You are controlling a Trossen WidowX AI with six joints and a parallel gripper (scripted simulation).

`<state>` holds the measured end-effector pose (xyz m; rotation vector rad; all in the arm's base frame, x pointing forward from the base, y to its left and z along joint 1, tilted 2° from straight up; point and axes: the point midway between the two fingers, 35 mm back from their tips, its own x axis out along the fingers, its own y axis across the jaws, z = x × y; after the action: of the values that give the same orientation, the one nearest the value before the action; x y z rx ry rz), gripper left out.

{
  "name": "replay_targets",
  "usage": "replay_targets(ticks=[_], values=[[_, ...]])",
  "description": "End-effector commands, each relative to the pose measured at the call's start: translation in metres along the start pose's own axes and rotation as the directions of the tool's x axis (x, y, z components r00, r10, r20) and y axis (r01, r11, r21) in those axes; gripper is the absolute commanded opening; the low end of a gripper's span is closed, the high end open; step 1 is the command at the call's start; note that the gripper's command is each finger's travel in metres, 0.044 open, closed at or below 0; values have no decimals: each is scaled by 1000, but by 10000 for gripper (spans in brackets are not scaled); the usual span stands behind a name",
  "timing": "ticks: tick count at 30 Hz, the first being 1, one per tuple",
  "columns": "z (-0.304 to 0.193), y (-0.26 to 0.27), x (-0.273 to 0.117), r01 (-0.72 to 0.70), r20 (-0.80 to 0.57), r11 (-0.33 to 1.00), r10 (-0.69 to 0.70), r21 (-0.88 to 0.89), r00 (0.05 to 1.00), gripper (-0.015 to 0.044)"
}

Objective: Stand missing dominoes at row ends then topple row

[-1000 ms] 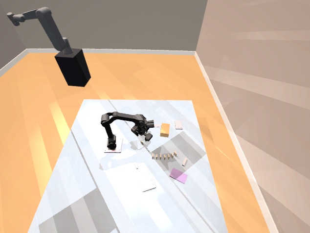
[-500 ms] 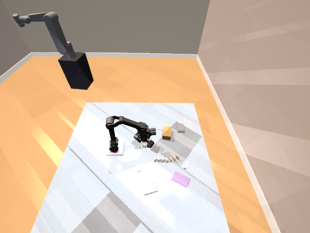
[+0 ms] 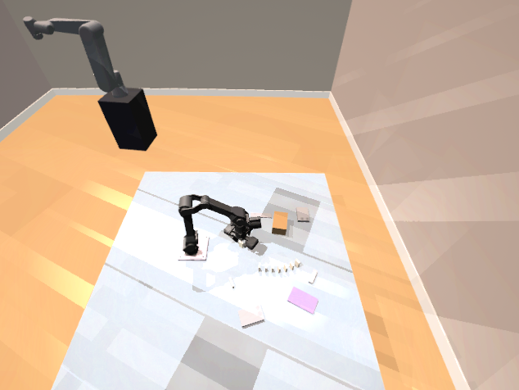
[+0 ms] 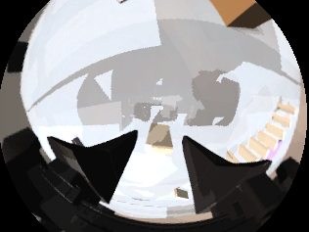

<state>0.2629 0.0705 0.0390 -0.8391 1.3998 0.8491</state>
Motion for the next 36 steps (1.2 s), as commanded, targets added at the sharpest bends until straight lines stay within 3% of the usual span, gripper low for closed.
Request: replay_targets(ticks=[1,4,14,24,29,32,36], values=[[0,2,1,-7,2,1000,7,-1,1000,177],[0,2,1,-7,2,1000,7,-1,1000,107],[0,1,-1,-7,2,1000,7,-1,1000,107],[1,-2,-126,-2,0,1000,2,0,1000,107],[-1,-3,-135,-1,-1,1000,1,18,1000,107],[-12,-36,-137,1,-1,961,0,275,1000,107],[-45,-95,-138,4,-3,734,-3,679,1000,107]])
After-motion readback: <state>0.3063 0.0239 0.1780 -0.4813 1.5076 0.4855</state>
